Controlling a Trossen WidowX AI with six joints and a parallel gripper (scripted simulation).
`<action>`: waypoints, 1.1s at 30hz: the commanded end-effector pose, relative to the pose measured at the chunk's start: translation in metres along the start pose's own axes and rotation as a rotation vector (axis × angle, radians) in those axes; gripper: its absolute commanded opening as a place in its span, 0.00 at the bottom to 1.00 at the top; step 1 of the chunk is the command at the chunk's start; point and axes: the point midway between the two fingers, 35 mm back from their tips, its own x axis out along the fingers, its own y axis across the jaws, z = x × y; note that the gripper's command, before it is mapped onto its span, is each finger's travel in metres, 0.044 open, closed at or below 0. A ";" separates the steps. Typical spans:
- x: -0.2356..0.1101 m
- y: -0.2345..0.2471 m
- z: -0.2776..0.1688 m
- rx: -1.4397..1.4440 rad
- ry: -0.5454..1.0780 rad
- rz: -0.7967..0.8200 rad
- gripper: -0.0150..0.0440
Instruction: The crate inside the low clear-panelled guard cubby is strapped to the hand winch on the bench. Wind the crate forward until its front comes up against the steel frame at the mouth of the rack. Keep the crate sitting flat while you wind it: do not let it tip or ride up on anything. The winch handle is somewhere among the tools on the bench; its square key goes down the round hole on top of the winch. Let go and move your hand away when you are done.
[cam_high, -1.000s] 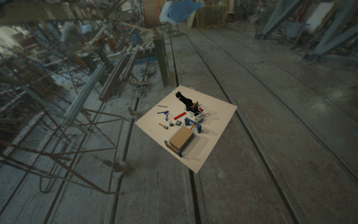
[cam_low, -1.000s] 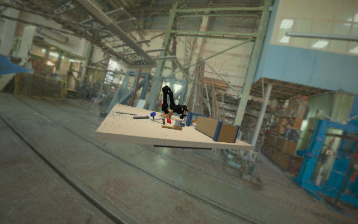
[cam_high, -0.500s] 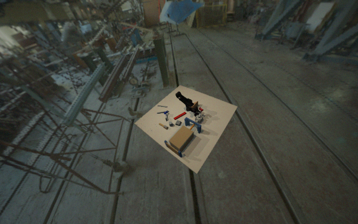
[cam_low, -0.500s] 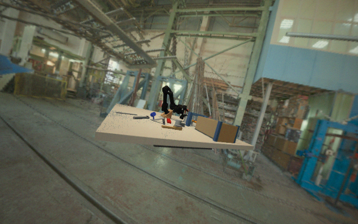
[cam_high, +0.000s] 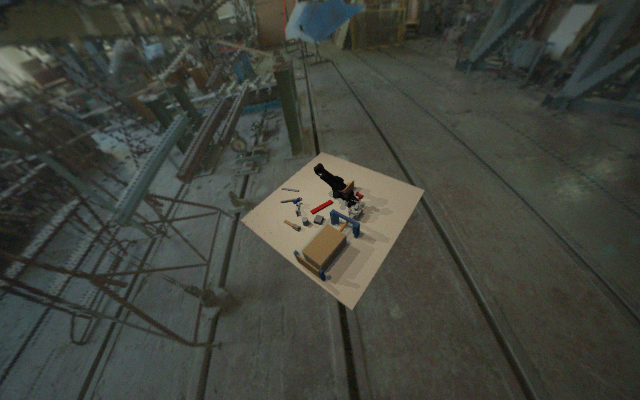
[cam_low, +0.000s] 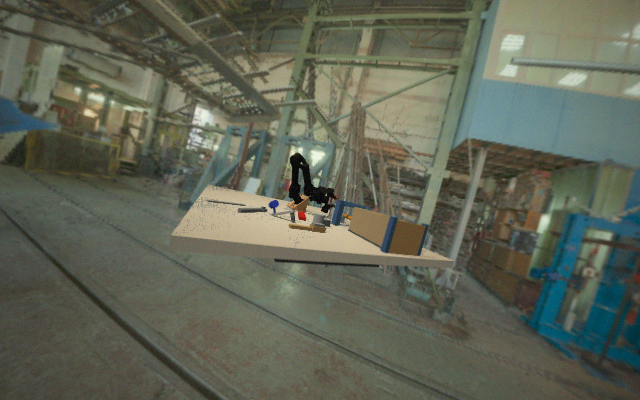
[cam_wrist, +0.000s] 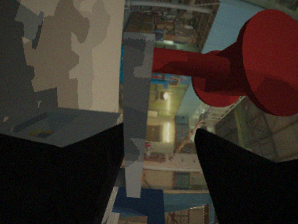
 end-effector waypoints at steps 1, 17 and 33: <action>-0.003 0.001 -0.002 -0.001 0.001 0.004 0.66; -0.111 0.003 0.000 0.002 -0.002 0.007 0.66; -0.108 -0.070 -0.007 0.000 0.000 0.023 0.66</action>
